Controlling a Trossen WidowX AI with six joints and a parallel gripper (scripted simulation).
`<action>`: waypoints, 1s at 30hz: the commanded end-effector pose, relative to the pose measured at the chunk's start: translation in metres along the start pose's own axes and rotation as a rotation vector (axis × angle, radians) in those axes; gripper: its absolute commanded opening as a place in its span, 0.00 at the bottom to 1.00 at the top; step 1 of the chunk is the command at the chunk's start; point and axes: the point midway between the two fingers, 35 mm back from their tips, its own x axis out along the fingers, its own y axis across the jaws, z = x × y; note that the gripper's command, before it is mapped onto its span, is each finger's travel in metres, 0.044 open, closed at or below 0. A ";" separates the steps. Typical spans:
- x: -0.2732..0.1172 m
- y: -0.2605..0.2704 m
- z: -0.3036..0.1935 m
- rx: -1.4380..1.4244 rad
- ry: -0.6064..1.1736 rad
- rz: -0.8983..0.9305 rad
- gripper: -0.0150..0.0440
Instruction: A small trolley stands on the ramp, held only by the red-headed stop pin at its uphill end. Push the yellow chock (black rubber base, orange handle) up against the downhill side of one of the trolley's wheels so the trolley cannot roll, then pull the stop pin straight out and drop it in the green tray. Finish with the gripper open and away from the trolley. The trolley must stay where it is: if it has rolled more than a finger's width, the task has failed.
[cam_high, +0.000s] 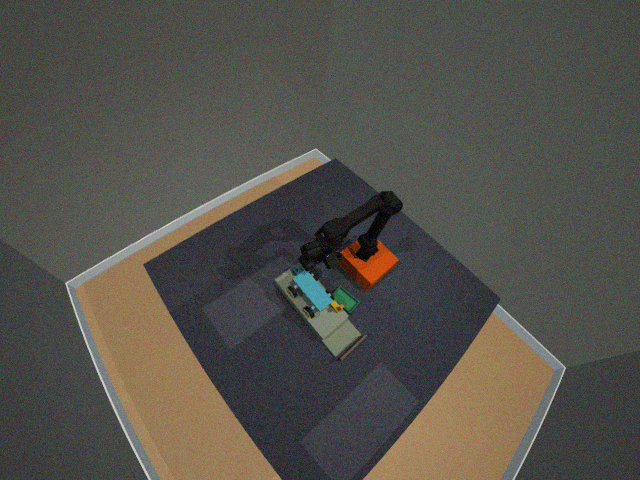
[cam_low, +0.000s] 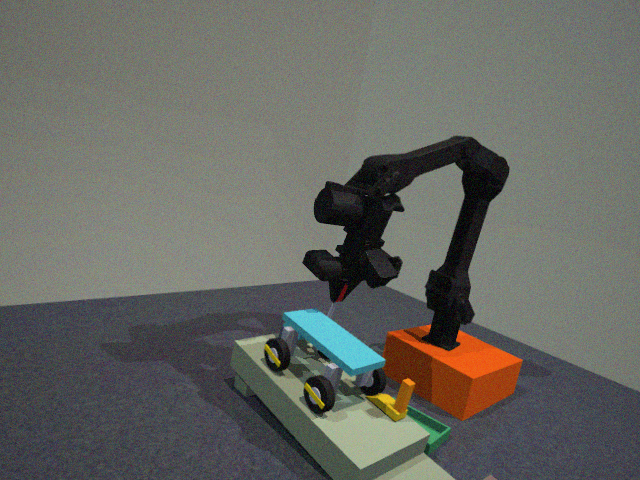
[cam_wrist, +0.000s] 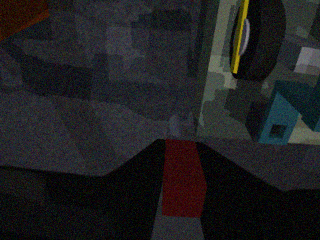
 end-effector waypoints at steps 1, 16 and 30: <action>-0.002 0.001 0.016 0.005 0.003 -0.002 0.25; -0.011 -0.001 0.073 0.005 -0.003 -0.002 0.25; -0.017 0.001 0.123 0.005 -0.008 -0.002 0.25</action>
